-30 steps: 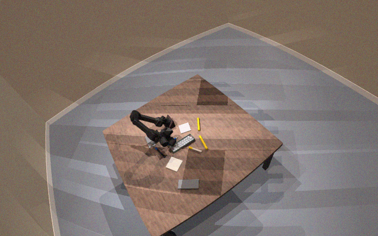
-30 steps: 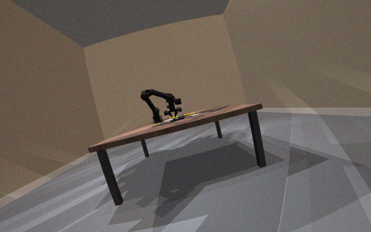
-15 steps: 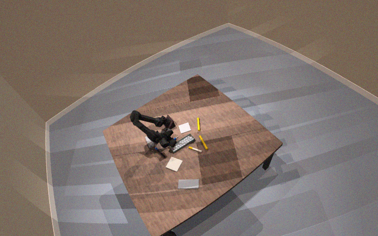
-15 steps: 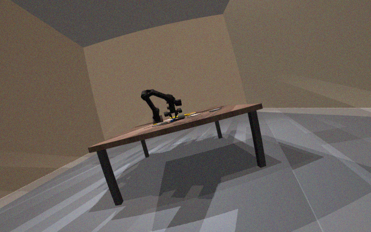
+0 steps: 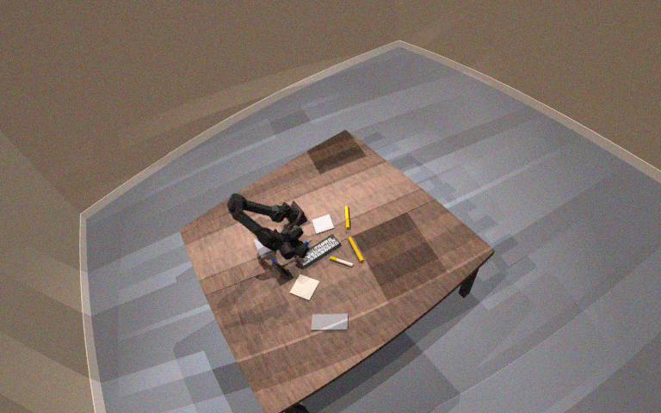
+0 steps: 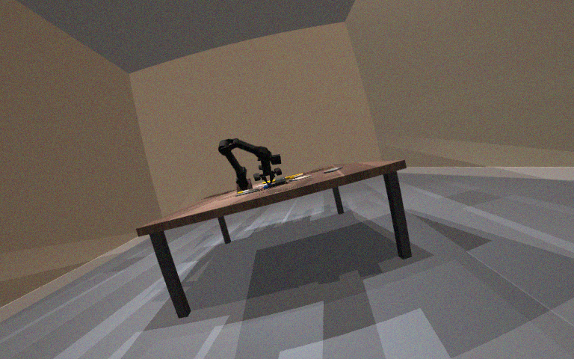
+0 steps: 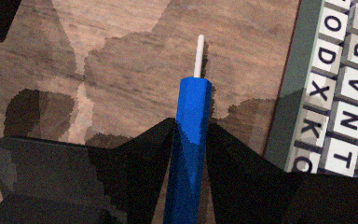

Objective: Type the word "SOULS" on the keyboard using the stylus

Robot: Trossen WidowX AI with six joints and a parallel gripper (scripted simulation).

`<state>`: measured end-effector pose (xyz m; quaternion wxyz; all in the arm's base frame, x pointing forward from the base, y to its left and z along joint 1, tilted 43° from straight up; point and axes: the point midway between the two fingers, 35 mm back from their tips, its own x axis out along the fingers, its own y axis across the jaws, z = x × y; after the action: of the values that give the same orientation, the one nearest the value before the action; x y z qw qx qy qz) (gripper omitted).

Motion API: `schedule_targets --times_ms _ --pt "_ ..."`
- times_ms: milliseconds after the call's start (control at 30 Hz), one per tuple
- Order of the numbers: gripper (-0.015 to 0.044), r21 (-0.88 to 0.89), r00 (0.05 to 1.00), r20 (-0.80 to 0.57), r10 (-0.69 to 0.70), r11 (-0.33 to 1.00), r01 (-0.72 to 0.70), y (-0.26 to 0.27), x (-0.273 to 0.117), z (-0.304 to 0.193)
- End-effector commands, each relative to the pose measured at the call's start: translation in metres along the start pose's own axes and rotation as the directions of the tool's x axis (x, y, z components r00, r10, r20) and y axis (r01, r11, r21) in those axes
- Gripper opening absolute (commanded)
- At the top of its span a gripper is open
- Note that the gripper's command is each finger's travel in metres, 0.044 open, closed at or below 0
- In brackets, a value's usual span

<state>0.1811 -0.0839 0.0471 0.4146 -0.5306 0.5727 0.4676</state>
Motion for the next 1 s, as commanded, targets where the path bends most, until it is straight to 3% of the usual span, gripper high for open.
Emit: schedule_targets --times_ms 0,700,967 --pt "0.0 0.0 1.0 0.0 -0.001 1.0 0.001 0.0 0.0 0.0" --pt "0.0 0.003 1.0 0.0 0.0 1.0 0.0 -0.001 -0.04 0.023" --pt "0.0 0.265 0.999 0.041 -0.01 0.964 -0.001 -0.008 -0.043 0.027"
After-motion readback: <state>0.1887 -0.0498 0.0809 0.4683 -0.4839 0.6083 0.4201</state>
